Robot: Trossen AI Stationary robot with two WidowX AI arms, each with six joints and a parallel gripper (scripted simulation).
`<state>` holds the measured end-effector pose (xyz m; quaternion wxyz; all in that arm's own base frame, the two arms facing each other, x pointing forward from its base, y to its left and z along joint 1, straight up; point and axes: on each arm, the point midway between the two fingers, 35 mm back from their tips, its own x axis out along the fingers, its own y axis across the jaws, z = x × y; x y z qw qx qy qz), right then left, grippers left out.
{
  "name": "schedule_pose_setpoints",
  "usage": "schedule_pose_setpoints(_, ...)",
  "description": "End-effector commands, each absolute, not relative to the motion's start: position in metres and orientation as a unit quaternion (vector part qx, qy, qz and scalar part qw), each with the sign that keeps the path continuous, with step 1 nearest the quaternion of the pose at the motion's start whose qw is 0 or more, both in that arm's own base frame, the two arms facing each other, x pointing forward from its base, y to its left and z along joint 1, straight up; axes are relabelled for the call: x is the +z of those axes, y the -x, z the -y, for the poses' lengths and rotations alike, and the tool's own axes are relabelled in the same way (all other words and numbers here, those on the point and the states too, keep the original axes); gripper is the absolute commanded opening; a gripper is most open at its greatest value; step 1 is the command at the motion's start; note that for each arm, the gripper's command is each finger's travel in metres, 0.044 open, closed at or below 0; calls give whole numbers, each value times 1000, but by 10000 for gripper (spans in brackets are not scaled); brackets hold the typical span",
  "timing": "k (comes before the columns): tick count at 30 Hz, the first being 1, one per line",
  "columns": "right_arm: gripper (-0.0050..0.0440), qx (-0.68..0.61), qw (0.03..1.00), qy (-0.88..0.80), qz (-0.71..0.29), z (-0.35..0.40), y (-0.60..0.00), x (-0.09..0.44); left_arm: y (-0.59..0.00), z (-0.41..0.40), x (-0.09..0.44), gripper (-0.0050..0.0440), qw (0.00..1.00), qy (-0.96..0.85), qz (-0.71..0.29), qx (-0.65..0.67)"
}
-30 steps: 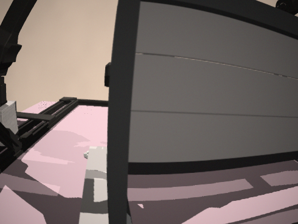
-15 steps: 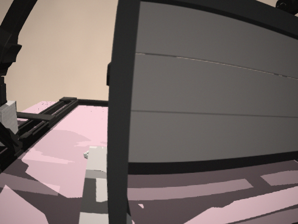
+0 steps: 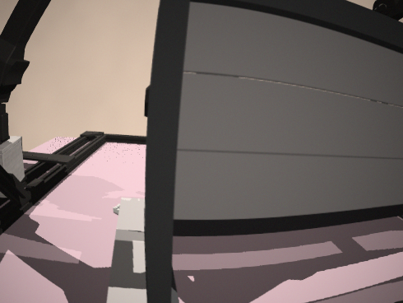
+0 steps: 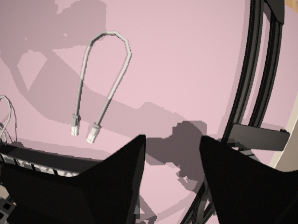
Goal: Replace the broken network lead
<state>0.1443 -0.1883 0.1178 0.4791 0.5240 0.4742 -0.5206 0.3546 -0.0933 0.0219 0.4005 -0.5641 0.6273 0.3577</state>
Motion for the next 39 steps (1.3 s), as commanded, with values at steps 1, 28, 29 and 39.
schedule_pose_setpoints(1, 176, -521, 479, -524, -474, 188, -144, 118, -355, 93, 20, 54, 400, 564, -627, 359)
schedule_pose_setpoints(28, 176, -521, 479, -524, -474, 188, -144, 118, -355, 97, 20, 54, 400, 564, -627, 359)
schedule_pose_setpoints(29, 176, -521, 479, -524, -474, 188, -144, 118, -355, 97, 20, 54, 400, 564, -627, 359)
schedule_pose_setpoints(39, 176, -521, 479, -524, -474, 188, -144, 118, -355, 97, 20, 54, 400, 564, -627, 359)
